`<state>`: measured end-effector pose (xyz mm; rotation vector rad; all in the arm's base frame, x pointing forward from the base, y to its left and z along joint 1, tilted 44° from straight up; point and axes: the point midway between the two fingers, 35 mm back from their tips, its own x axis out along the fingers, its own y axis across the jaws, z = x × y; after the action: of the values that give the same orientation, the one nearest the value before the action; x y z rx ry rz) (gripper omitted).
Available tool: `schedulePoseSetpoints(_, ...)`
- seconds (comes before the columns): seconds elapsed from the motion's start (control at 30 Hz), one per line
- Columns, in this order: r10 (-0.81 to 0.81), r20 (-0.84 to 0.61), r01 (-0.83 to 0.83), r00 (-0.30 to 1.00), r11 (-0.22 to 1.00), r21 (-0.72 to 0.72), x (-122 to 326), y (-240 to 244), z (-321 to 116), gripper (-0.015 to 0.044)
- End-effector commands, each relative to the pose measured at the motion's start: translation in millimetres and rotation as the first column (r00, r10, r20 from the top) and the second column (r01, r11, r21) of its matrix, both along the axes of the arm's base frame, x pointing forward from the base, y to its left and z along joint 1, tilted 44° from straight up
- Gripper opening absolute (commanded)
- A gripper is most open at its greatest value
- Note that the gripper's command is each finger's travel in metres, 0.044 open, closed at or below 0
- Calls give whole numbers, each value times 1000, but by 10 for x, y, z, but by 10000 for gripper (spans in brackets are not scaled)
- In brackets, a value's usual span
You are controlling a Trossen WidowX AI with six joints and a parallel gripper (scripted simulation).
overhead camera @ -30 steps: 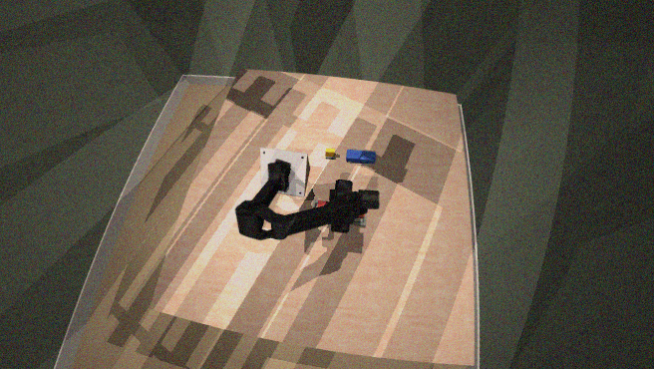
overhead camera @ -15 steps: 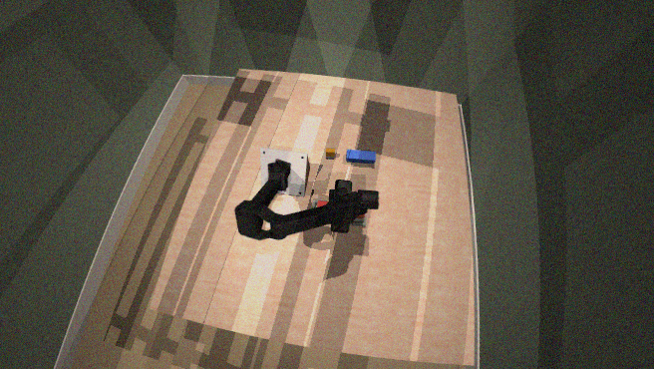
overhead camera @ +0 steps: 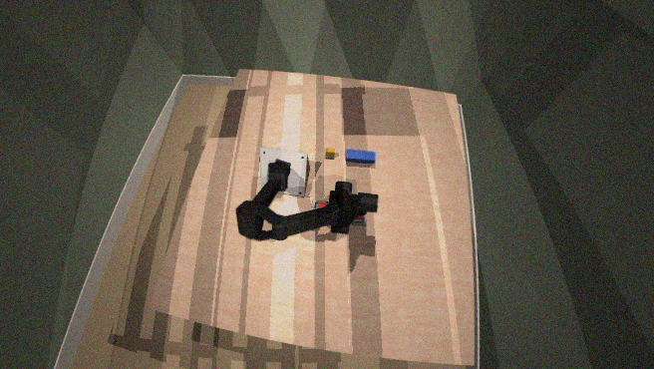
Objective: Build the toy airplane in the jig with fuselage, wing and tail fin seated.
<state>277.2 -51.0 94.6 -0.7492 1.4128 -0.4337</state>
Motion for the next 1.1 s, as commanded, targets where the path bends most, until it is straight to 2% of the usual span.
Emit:
schedulePoseSetpoints(0.0,6,-5,-6,1000,1000,-5,3,-40,-46,195)
schedulePoseSetpoints(0.5,6,-4,-6,1000,1000,-8,23,-183,-181,195)
schedulePoseSetpoints(0.67,-1,0,1,1000,1000,-2,24,-173,-164,162)
schedulePoseSetpoints(0.83,-1,0,1,1000,1000,-2,24,-173,-164,31)
schedulePoseSetpoints(1.07,-1,0,1,1000,1000,-2,24,-173,-164,215)
